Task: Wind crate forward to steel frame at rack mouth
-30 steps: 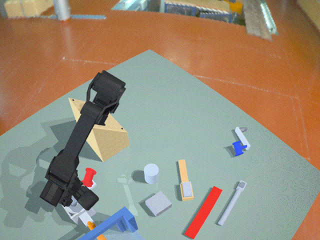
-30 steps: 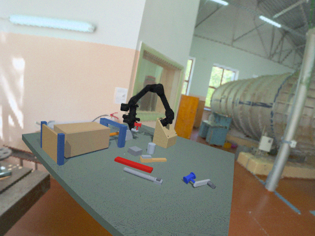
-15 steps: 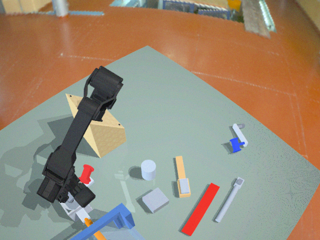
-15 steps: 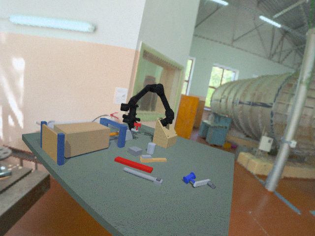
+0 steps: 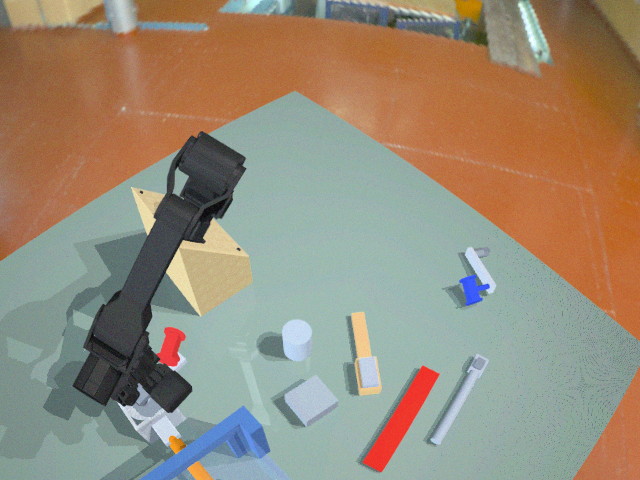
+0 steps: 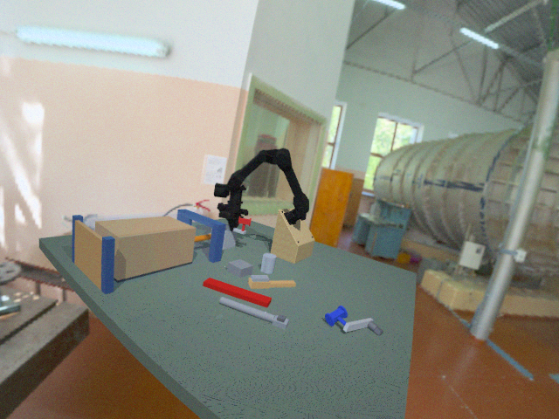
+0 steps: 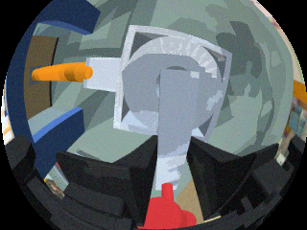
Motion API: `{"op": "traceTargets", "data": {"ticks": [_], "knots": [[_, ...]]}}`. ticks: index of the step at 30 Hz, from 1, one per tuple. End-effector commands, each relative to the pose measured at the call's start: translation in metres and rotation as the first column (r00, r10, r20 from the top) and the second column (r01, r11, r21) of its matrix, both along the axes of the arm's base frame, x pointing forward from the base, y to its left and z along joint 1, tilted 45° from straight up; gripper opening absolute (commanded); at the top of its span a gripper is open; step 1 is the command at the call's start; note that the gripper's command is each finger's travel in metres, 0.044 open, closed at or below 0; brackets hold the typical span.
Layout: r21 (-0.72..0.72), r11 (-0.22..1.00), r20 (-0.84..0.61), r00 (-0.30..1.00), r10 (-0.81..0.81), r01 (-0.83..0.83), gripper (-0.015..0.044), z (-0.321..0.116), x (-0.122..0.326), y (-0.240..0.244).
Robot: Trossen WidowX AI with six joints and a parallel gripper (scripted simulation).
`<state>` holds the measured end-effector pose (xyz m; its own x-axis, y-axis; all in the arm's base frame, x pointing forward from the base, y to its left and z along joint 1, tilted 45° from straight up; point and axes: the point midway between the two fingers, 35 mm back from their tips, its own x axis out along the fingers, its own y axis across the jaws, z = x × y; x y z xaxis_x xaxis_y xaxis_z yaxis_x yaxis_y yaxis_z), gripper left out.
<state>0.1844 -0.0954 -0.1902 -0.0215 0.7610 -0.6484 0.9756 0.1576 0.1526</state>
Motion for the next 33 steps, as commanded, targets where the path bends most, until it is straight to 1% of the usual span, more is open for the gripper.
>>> {"op": "traceTargets", "data": {"ticks": [1, 33], "knots": [[0.001, 1.0, 0.024, 0.999, 0.028, -0.028, 0.0, -0.0033, -0.0021, 0.0024], [0.0, 0.999, -0.045, 0.998, -0.044, 0.044, 0.0, -0.0028, 0.0019, 0.0034]]}}
